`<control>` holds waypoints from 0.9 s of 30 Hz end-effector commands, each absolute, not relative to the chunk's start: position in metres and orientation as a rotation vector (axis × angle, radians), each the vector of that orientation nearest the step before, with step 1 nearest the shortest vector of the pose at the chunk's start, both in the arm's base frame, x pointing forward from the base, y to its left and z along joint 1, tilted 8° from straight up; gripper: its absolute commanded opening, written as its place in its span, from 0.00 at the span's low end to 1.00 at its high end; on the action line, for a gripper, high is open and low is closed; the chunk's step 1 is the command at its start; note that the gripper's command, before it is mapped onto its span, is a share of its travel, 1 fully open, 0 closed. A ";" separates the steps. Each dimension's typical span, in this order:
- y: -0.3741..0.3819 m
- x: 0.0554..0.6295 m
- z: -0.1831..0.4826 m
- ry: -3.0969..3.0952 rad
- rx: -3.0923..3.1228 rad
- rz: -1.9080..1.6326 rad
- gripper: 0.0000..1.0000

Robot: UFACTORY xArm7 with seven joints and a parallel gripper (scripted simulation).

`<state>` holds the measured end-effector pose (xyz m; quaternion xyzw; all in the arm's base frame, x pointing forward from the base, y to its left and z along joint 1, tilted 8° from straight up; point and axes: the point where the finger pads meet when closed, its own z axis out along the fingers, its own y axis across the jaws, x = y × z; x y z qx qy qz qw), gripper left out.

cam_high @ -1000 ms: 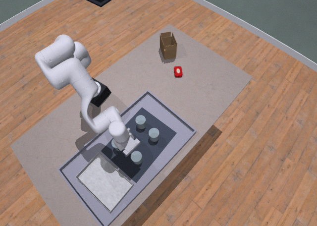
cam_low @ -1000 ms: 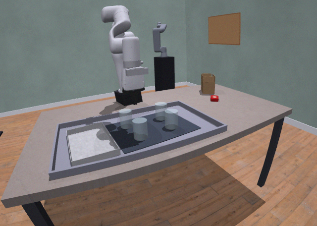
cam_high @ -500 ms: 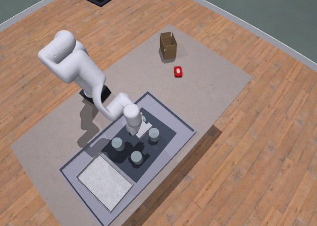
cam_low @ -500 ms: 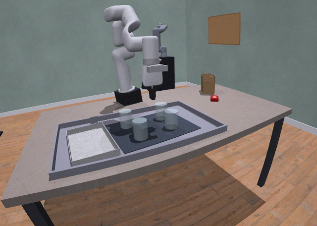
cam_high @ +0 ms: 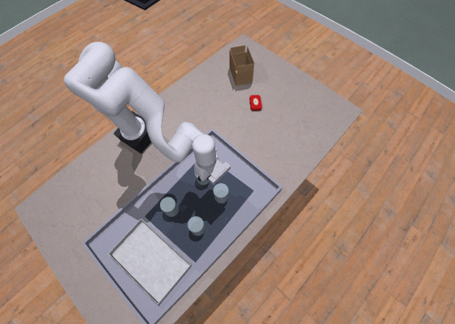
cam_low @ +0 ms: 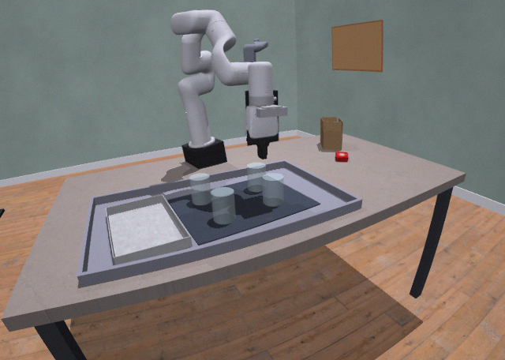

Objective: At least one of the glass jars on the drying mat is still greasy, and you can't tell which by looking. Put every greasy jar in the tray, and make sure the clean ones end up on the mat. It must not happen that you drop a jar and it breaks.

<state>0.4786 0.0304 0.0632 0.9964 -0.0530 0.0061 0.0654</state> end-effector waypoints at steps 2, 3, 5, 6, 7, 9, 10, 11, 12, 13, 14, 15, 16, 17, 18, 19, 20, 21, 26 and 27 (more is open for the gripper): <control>0.029 0.481 0.042 -0.159 3.007 0.026 0.00; 0.028 0.481 0.037 -0.159 3.007 0.026 0.00; 0.027 0.481 0.027 -0.159 3.007 0.026 0.00; 0.027 0.481 0.023 -0.159 3.007 0.026 0.00; 0.027 0.481 0.023 -0.159 3.007 0.026 0.00; 0.026 0.481 0.018 -0.159 3.007 0.026 0.00; 0.025 0.481 0.013 -0.159 3.007 0.026 0.00; 0.025 0.481 0.009 -0.159 3.007 0.026 0.00; 0.024 0.481 0.004 -0.159 3.007 0.026 0.00; 0.024 0.481 0.004 -0.159 3.007 0.026 0.00; 0.024 0.481 0.004 -0.159 3.007 0.026 0.00; 0.024 0.481 0.004 -0.159 3.007 0.026 0.00; 0.024 0.481 0.004 -0.159 3.007 0.026 0.00; 0.024 0.481 0.004 -0.159 3.007 0.026 0.00; 0.024 0.481 0.004 -0.159 3.007 0.026 0.00; 0.024 0.481 0.004 -0.159 3.007 0.026 0.00; 0.024 0.481 0.004 -0.159 3.007 0.026 0.00; 0.024 0.481 0.004 -0.159 3.007 0.026 0.00; 0.024 0.483 0.004 -0.159 3.007 0.026 0.00; 0.024 0.483 0.004 -0.159 3.007 0.026 0.00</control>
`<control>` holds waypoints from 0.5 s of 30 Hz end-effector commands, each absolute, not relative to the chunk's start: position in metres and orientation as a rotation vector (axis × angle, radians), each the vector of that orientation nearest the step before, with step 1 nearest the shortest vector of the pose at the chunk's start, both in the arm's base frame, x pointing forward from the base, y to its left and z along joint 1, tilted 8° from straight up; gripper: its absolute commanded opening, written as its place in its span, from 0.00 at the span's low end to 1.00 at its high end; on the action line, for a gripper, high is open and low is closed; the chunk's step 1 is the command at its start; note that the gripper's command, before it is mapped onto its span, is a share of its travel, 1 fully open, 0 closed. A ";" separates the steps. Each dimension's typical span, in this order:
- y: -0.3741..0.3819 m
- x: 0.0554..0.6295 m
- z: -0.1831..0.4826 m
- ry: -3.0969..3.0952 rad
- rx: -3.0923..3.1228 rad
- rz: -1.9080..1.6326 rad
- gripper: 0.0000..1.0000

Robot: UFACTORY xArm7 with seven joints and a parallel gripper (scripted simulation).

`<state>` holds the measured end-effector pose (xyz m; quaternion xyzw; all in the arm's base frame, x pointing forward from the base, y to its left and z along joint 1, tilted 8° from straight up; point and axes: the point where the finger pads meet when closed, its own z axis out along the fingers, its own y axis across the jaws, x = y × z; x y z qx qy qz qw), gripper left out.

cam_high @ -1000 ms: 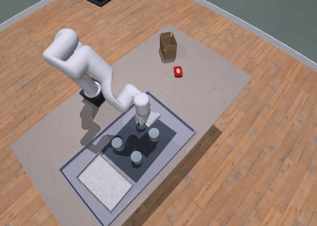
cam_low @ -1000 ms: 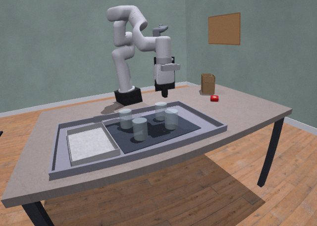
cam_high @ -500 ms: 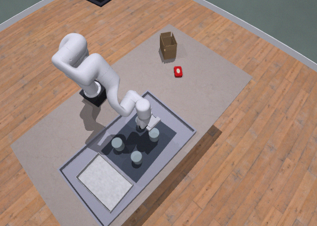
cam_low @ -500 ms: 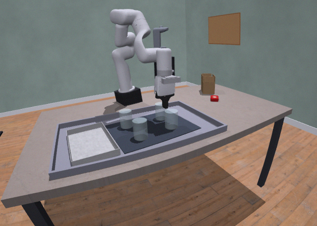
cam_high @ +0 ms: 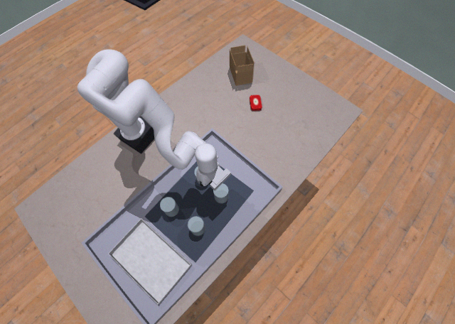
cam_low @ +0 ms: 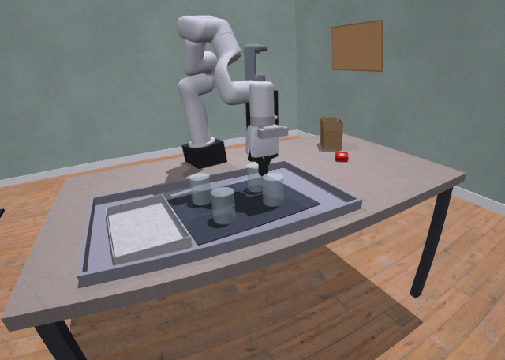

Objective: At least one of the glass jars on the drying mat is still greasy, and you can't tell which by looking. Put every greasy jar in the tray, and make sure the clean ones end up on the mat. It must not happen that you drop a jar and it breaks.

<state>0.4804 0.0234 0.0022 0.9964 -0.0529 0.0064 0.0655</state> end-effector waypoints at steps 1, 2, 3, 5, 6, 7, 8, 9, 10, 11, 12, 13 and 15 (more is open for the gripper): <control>0.024 0.483 0.004 -0.159 3.007 0.026 0.00; 0.024 0.484 0.004 -0.159 3.007 0.026 0.00; 0.024 0.484 0.004 -0.159 3.007 0.026 0.00; 0.024 0.485 0.004 -0.159 3.007 0.026 0.00; 0.024 0.485 0.004 -0.159 3.007 0.026 0.00; 0.024 0.486 0.004 -0.159 3.007 0.026 0.00; 0.024 0.486 0.004 -0.159 3.007 0.026 0.00; 0.024 0.487 0.004 -0.159 3.007 0.026 0.00; 0.024 0.487 0.004 -0.159 3.007 0.026 0.00; 0.023 0.487 0.004 -0.159 3.007 0.026 0.00; 0.023 0.488 0.004 -0.159 3.007 0.026 0.00; 0.023 0.488 0.004 -0.159 3.007 0.026 0.00; 0.023 0.488 0.004 -0.159 3.007 0.026 0.00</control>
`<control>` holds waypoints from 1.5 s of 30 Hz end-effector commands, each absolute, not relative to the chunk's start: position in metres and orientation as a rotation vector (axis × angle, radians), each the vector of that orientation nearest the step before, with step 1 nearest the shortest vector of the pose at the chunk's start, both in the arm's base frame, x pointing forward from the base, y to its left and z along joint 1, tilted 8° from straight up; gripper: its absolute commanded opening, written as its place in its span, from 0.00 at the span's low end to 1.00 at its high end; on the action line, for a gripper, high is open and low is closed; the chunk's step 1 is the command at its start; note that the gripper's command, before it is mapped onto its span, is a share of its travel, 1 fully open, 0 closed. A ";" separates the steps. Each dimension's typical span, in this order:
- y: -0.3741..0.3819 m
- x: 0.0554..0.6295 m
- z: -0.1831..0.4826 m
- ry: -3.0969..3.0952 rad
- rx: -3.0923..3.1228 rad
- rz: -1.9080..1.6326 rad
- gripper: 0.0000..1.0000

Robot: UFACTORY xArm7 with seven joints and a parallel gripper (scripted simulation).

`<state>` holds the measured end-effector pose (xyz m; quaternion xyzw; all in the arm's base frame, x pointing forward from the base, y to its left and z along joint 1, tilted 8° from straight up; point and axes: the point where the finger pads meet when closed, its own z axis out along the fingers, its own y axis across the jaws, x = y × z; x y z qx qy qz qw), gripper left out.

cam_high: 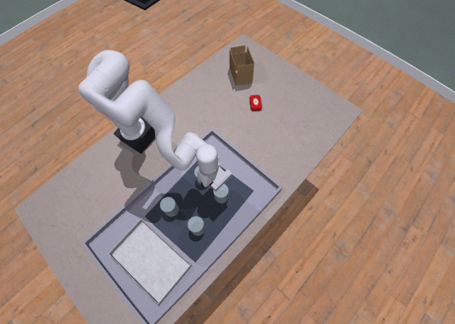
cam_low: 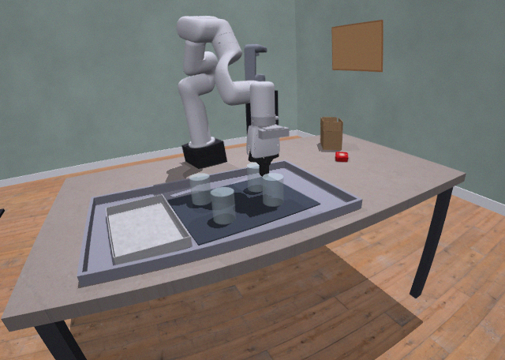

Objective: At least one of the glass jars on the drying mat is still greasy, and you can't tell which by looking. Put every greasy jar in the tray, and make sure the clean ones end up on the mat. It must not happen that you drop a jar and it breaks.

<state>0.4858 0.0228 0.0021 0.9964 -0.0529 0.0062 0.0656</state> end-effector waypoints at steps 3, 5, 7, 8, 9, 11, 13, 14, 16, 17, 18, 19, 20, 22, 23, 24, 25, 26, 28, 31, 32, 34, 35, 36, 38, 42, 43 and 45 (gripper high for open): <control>0.023 0.489 0.004 -0.159 3.007 0.026 0.00; 0.023 0.490 0.004 -0.159 3.007 0.026 0.00; 0.023 0.491 0.004 -0.159 3.007 0.026 0.00; 0.023 0.491 0.004 -0.159 3.007 0.026 0.00; 0.023 0.492 0.004 -0.159 3.007 0.026 0.00; 0.023 0.493 0.004 -0.159 3.007 0.026 0.00; 0.023 0.493 0.004 -0.159 3.007 0.026 0.00; 0.023 0.494 0.004 -0.159 3.007 0.026 0.00; 0.023 0.494 0.004 -0.159 3.007 0.026 0.00; 0.023 0.494 0.004 -0.159 3.007 0.026 0.00; 0.023 0.495 0.004 -0.159 3.007 0.026 0.00; 0.023 0.495 0.004 -0.159 3.007 0.026 0.00; 0.023 0.495 0.004 -0.159 3.007 0.026 0.00; 0.023 0.496 0.004 -0.159 3.007 0.026 0.00; 0.023 0.497 0.004 -0.159 3.007 0.026 0.00; 0.022 0.497 0.004 -0.159 3.007 0.026 0.00; 0.022 0.497 0.004 -0.159 3.007 0.026 0.00; 0.022 0.498 0.004 -0.159 3.007 0.026 0.00; 0.022 0.498 0.004 -0.159 3.007 0.026 0.00; 0.022 0.499 0.005 -0.159 3.007 0.026 0.00; 0.022 0.499 0.005 -0.159 3.007 0.026 0.00; 0.022 0.499 0.005 -0.159 3.007 0.026 0.00; 0.022 0.499 0.005 -0.159 3.007 0.026 0.00; 0.022 0.499 0.005 -0.159 3.007 0.026 0.00; 0.022 0.499 0.005 -0.159 3.007 0.026 0.00; 0.022 0.500 0.006 -0.159 3.007 0.026 0.00; 0.022 0.500 0.006 -0.159 3.007 0.026 0.00; 0.022 0.500 0.006 -0.159 3.007 0.026 0.00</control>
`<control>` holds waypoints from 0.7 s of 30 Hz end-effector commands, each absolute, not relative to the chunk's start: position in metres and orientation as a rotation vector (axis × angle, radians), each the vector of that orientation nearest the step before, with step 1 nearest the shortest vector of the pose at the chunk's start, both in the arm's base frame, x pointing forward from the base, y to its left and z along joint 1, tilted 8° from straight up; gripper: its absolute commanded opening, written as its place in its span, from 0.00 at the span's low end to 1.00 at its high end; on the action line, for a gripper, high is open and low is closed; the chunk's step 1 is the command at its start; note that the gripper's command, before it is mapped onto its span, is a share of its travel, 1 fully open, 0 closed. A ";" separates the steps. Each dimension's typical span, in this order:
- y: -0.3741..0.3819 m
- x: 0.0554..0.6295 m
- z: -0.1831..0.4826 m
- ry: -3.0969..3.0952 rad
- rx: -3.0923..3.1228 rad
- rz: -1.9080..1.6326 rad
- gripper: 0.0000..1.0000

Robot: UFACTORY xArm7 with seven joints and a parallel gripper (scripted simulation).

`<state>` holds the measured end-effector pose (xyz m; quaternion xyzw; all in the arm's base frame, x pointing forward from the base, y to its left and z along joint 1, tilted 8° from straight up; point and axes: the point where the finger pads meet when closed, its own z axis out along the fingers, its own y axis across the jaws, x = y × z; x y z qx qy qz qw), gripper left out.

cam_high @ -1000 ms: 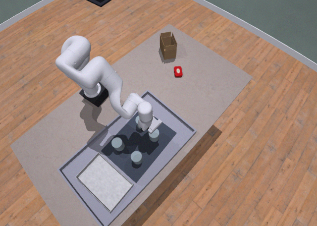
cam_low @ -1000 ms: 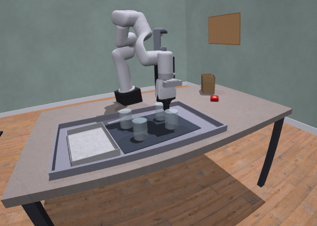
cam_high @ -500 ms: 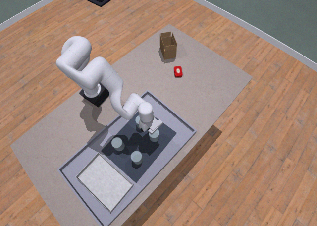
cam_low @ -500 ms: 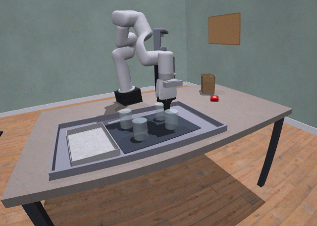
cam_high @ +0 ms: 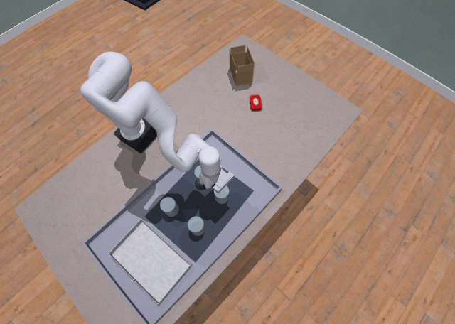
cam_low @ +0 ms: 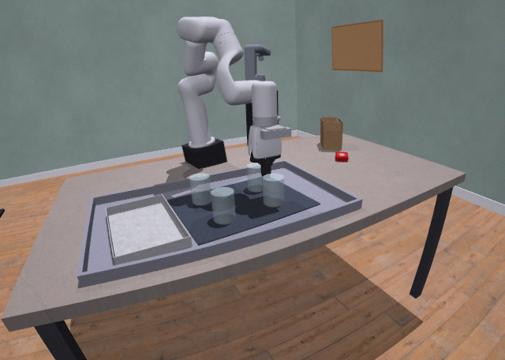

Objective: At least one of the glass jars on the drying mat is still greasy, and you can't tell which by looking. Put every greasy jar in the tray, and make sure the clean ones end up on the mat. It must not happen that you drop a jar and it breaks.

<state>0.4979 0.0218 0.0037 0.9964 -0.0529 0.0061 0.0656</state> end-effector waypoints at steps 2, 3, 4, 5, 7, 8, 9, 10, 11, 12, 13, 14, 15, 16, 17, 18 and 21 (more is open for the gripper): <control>0.022 0.500 0.006 -0.159 3.007 0.026 0.00; 0.022 0.501 0.006 -0.159 3.007 0.026 0.00; 0.022 0.501 0.006 -0.159 3.007 0.026 0.00; 0.022 0.501 0.006 -0.159 3.007 0.026 0.00; 0.022 0.501 0.007 -0.159 3.007 0.026 0.00; 0.022 0.501 0.007 -0.159 3.007 0.026 0.00; 0.022 0.501 0.007 -0.159 3.007 0.026 0.00; 0.022 0.501 0.007 -0.159 3.007 0.026 0.00; 0.022 0.501 0.007 -0.159 3.007 0.026 0.00; 0.022 0.502 0.007 -0.159 3.007 0.026 0.00; 0.022 0.502 0.007 -0.159 3.007 0.026 0.00; 0.022 0.502 0.007 -0.159 3.007 0.026 0.00; 0.022 0.502 0.007 -0.159 3.007 0.026 0.00; 0.022 0.502 0.007 -0.159 3.007 0.026 0.00; 0.022 0.502 0.008 -0.159 3.007 0.026 0.00; 0.022 0.502 0.008 -0.159 3.007 0.026 0.00; 0.022 0.503 0.008 -0.159 3.007 0.026 0.00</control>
